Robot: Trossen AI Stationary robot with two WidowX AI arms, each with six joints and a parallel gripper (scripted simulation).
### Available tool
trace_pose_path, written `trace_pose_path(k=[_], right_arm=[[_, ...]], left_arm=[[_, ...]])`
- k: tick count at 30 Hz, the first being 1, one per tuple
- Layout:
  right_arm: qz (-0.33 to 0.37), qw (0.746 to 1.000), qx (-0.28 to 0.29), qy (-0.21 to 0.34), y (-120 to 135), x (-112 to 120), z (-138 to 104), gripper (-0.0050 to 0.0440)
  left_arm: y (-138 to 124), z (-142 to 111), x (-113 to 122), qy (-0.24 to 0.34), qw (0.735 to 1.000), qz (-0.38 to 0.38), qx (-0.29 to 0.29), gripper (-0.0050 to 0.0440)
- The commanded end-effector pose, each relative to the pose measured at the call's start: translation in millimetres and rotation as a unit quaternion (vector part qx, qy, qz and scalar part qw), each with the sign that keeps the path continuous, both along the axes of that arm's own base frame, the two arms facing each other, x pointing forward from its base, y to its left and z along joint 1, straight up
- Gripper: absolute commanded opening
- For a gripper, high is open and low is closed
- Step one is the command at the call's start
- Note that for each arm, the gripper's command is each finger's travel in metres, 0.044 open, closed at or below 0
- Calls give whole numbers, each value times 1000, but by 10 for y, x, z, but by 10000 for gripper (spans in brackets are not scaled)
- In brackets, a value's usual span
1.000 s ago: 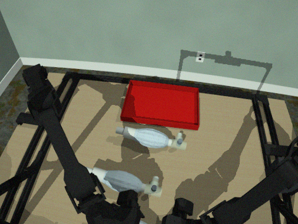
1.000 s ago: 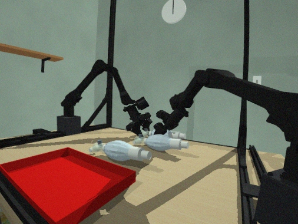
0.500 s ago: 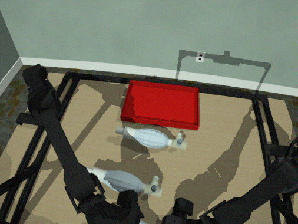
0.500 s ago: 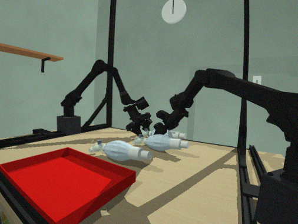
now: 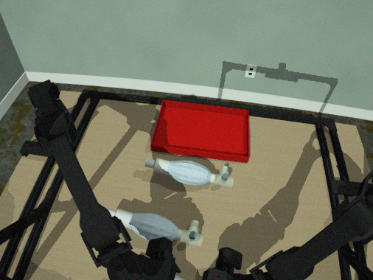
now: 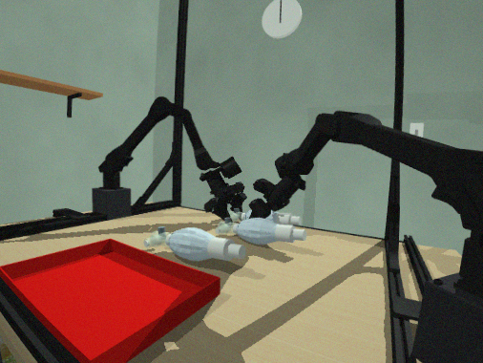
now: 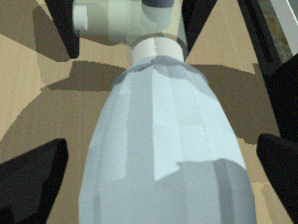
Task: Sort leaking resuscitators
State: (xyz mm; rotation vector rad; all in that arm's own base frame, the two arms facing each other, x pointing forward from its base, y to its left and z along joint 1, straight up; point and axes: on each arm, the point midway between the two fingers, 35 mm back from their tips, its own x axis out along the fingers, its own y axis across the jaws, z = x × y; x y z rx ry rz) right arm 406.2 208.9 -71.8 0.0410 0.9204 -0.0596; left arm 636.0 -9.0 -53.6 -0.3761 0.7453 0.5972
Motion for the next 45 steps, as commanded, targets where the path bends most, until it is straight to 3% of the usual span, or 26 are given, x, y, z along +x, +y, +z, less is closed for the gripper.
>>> trace_pose_path(k=[1, 41, 42, 45], right_arm=[[1, 1000, 0, 2, -2, -8, -13, 440], [1, 1000, 0, 2, -1, -8, -14, 440], [2, 1000, 0, 2, 2, -5, 691, 440], [2, 1000, 0, 2, 2, -6, 892, 440]], left_arm=[[5, -12, -3, 1, 1000, 0, 0, 440], [4, 1, 1, 0, 1000, -1, 0, 440], [0, -8, -4, 1, 1000, -1, 0, 440], [0, -8, -4, 1, 1000, -1, 0, 440]])
